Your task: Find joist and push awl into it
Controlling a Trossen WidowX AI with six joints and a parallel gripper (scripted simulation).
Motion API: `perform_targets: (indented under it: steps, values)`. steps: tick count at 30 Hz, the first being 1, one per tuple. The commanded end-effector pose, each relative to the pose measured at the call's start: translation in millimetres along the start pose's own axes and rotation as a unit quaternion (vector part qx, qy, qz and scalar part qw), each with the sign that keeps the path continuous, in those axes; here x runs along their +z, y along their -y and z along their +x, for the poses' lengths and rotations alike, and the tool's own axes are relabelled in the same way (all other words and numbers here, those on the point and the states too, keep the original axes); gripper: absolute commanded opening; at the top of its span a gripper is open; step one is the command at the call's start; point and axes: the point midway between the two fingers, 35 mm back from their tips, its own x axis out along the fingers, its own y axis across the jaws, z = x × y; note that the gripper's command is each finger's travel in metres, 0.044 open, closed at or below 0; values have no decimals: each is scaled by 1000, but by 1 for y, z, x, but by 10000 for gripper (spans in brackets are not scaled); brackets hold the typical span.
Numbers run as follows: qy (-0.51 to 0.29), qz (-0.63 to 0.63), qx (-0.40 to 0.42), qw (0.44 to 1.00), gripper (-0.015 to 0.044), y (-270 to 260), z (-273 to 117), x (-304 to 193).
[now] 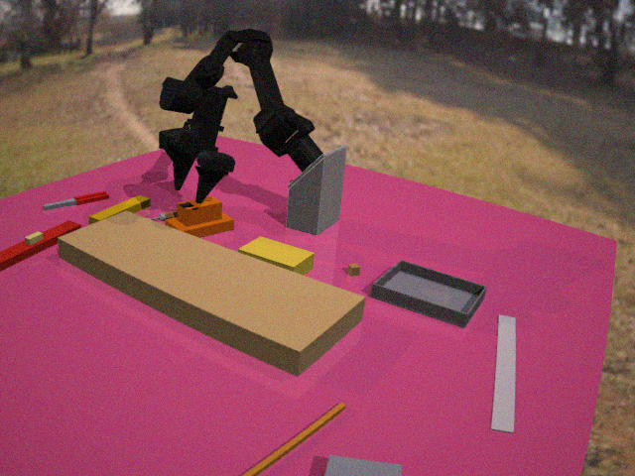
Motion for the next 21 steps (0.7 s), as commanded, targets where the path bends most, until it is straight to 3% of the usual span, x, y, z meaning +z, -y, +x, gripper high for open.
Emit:
perform_targets:
  steps: [1,21]
  values:
    - [9,-17,-7,1000,440,-4,-3,-6]
    - [7,-16,-5,1000,440,-9,3,-18]
